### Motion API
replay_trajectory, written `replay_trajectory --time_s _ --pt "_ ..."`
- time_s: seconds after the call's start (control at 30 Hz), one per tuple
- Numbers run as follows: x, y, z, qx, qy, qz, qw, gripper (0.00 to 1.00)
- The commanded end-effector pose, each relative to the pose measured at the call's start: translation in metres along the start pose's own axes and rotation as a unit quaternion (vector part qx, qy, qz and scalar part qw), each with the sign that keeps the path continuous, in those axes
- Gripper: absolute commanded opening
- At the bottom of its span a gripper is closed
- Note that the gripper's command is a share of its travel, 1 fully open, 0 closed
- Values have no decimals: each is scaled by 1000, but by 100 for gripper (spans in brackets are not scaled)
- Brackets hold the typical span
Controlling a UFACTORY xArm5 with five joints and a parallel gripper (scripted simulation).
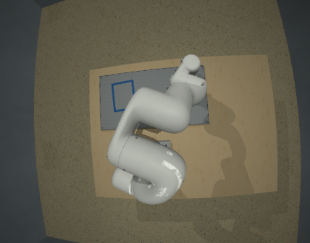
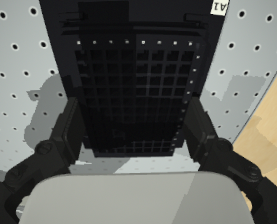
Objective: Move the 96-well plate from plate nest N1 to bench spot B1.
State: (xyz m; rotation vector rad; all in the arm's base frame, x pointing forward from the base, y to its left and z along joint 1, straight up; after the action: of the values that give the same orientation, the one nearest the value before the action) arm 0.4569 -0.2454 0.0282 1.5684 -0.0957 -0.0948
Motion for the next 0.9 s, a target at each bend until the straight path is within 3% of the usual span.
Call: replay_trajectory --time_s 0.0,0.87 --pt "1 4 1 -1 0 2 1000 0" --pt "1 15 1 -1 0 2 1000 0"
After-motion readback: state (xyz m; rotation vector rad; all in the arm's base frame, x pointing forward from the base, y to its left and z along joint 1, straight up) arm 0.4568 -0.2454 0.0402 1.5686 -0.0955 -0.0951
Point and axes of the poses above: the point where the finger pads meet when closed, its own y axis back along the fingers, its own z axis across the jaws, x = y × z, the point moved 1 cm from there along y, back along the fingers, and after that the axes turned 2 degrees about -y, right-handed, at the moved point
